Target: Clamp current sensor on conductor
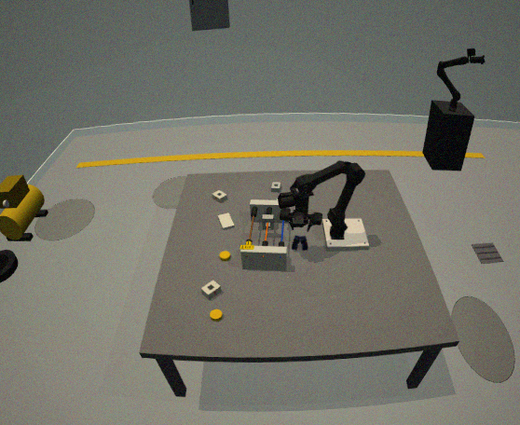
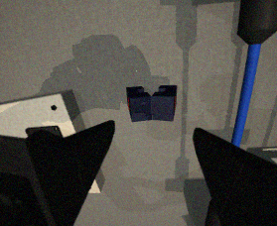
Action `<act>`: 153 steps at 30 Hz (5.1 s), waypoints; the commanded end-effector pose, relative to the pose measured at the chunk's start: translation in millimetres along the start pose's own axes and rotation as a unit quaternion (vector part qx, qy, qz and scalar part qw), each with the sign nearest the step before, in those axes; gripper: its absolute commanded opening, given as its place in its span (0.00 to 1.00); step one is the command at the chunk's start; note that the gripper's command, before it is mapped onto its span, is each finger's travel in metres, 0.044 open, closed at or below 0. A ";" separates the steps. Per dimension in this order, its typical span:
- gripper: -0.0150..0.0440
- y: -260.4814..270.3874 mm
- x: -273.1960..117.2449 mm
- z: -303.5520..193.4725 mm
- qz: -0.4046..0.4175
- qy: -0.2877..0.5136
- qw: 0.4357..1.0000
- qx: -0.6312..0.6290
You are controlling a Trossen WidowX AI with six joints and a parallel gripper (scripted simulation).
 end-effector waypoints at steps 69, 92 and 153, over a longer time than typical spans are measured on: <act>0.25 -9.4 -25.0 5.0 0.011 -0.001 0.999 -0.051; 0.25 -29.5 -62.4 13.9 -0.001 -0.007 0.993 0.118; 0.25 -154.1 -56.1 64.9 0.003 -0.102 0.341 0.934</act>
Point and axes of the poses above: the point midway between the two fingers, 35 mm back from their tips, its own x axis out along the fingers, its own y axis across the jaws, z = x × y, the point moved 1 cm from there along -x, back along the fingers, and after that the axes turned 10 degrees about x, right-handed, at the moved point
